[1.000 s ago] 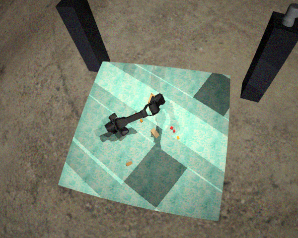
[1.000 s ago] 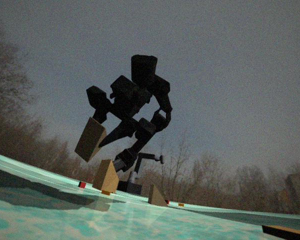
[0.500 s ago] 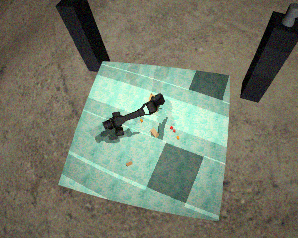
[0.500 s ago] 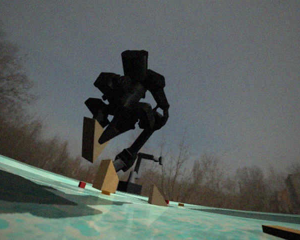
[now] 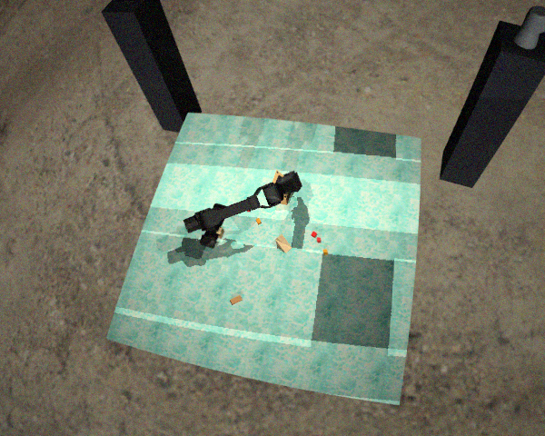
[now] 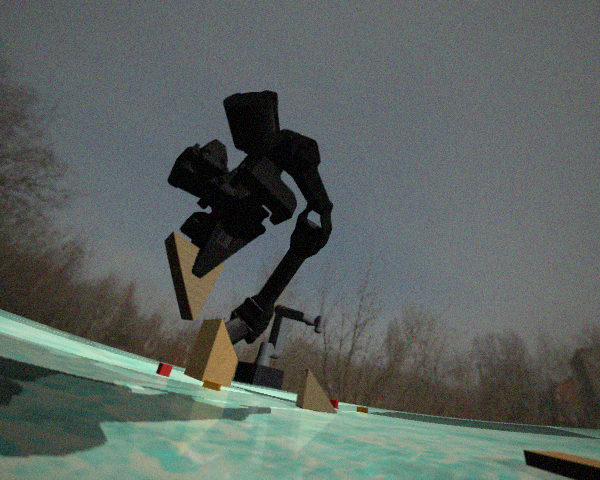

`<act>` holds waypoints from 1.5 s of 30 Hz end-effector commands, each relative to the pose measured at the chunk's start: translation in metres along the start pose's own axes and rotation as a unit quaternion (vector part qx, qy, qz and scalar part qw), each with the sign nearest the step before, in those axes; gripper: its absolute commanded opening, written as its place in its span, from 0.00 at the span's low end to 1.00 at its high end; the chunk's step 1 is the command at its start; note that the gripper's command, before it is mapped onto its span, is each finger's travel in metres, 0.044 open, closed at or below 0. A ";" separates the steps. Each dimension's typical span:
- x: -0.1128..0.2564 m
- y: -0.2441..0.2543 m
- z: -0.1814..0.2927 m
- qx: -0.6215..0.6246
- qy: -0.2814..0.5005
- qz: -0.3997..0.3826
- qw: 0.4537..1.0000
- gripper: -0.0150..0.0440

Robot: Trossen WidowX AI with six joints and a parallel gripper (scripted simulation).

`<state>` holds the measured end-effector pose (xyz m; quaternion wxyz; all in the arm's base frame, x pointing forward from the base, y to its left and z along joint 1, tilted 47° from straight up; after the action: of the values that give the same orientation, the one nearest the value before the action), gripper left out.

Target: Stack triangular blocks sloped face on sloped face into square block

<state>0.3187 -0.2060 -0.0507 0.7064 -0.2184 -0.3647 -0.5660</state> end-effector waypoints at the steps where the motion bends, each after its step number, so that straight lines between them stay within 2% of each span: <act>1: 0.002 -0.002 -0.003 -0.059 0.011 -0.012 0.998 0.25; 13: 0.005 -0.008 -0.011 -0.248 0.050 -0.036 0.967 0.25; 20: 0.009 -0.004 -0.005 -0.251 0.050 -0.036 0.966 0.25; 45: 0.057 0.041 0.100 -0.254 0.044 -0.037 0.966 0.25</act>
<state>0.3364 -0.1674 0.0503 0.6220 -0.3516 -0.1886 -0.6737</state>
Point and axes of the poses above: the point midway between the two fingers, 35 mm back from their tips, its own x axis back along the fingers, its own y axis across the jaws, z = x × y, the point moved 8 cm from there along x, back along the fingers, and after that the axes turned 13 degrees about x, right-handed, at the moved point
